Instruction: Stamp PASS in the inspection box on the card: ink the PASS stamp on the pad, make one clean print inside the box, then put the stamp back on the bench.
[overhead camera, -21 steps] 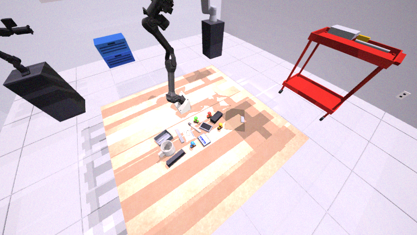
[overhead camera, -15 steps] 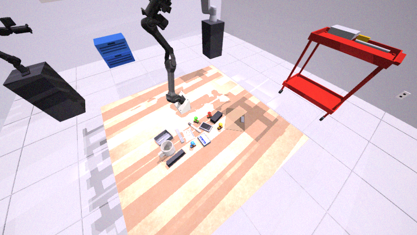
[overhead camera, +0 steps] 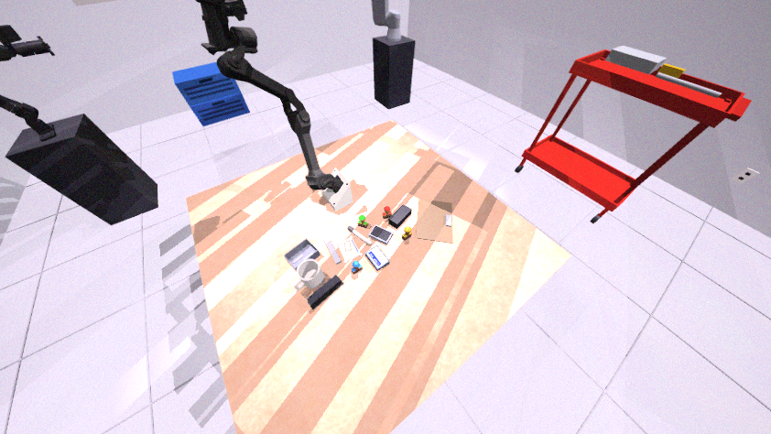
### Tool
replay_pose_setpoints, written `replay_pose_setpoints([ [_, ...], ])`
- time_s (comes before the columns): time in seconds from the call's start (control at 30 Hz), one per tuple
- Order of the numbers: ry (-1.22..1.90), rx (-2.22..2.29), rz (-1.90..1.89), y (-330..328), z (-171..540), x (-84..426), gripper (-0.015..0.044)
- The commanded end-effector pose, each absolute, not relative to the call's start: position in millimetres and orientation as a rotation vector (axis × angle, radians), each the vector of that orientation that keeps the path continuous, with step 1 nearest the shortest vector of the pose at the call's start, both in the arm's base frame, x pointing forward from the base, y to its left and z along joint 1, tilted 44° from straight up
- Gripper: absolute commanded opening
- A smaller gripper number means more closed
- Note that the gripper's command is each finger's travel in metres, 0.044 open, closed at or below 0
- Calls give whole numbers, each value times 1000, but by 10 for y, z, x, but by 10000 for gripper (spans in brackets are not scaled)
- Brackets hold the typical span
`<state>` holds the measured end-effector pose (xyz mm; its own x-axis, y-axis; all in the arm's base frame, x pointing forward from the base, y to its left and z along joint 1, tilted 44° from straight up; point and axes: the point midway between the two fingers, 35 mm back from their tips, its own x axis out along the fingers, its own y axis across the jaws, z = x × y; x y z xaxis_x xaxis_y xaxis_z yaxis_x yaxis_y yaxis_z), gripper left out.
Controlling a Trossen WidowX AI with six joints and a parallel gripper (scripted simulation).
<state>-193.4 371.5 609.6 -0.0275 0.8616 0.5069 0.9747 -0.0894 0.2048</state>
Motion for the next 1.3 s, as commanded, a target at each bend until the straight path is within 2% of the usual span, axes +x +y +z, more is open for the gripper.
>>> replay_pose_setpoints([
  [0.0, -1895, -1917, -722, 3438, 6307, -1872, 229],
  [0.33, -1709, -1518, -572, 2434, 6918, -1541, 229],
  [0.6, -1535, -1154, -447, 1534, 7253, -1001, 229],
  [0.73, -1494, -1194, -492, 1419, 7240, -874, 229],
  [1.0, -1237, -805, -378, 452, 7321, 113, 229],
  [1.27, -926, -447, -269, -241, 6966, 1329, 229],
])
